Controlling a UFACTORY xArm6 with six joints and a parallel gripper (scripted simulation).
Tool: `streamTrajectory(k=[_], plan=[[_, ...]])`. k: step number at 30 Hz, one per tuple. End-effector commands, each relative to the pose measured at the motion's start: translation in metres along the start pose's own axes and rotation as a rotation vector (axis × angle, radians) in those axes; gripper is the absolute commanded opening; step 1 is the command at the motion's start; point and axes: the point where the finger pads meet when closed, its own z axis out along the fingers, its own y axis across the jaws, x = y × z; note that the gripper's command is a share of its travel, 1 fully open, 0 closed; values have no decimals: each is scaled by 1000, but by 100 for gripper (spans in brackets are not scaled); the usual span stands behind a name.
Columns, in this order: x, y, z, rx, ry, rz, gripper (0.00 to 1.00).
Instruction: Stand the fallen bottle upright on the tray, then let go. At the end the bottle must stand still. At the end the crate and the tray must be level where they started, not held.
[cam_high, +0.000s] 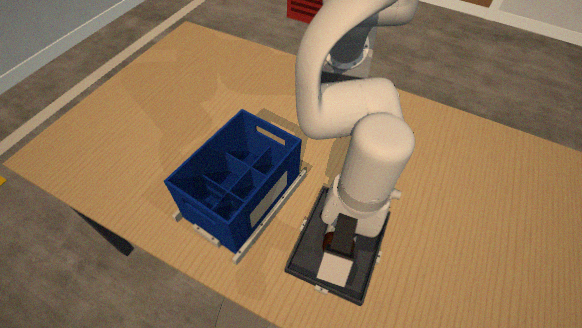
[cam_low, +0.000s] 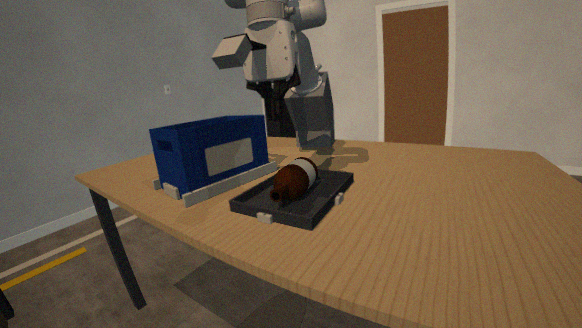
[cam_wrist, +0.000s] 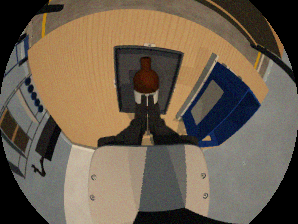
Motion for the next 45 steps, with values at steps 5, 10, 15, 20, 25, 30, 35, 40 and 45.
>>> streamTrajectory(k=[5,10,15,20,25,30,35,40,45], plan=[[1,0,-1,1,3,0,65],[1,0,-1,1,3,0,65],[1,0,-1,1,3,0,65],[1,0,-1,1,3,0,65],[1,0,-1,1,3,0,65],[1,0,-1,1,3,0,65],[1,0,-1,1,3,0,65],[1,0,-1,1,3,0,65],[1,0,1,5,-3,-1,65]])
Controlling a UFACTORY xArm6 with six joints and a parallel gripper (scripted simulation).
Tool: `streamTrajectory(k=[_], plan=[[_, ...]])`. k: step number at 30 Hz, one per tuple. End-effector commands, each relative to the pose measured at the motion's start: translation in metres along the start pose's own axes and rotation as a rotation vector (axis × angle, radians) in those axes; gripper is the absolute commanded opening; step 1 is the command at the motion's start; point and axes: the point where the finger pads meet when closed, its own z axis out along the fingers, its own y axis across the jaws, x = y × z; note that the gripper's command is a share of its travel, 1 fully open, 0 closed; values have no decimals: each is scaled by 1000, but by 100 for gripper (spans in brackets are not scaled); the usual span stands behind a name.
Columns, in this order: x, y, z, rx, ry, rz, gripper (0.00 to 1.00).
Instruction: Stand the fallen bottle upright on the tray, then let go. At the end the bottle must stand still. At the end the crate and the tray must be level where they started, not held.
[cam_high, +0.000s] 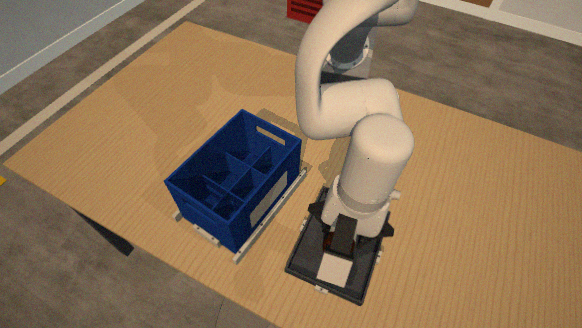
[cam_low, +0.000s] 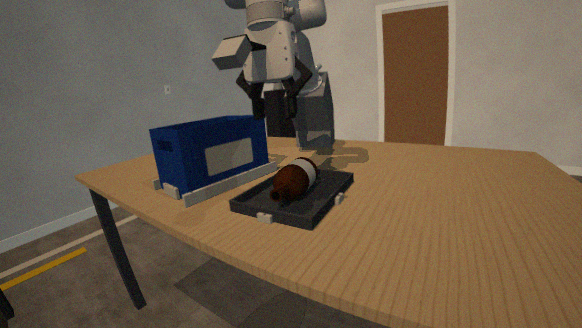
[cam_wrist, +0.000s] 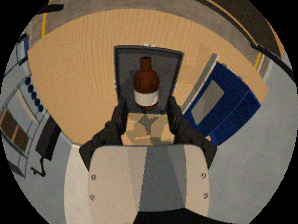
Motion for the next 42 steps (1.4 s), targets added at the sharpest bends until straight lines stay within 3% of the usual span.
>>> streamTrajectory(k=[1,9,32,42], plan=[[1,0,1,4,-2,-1,65],[1,-1,13,7,-7,-2,65],[1,-2,92,7,-7,-2,65],[1,-2,107,7,-7,-2,65]])
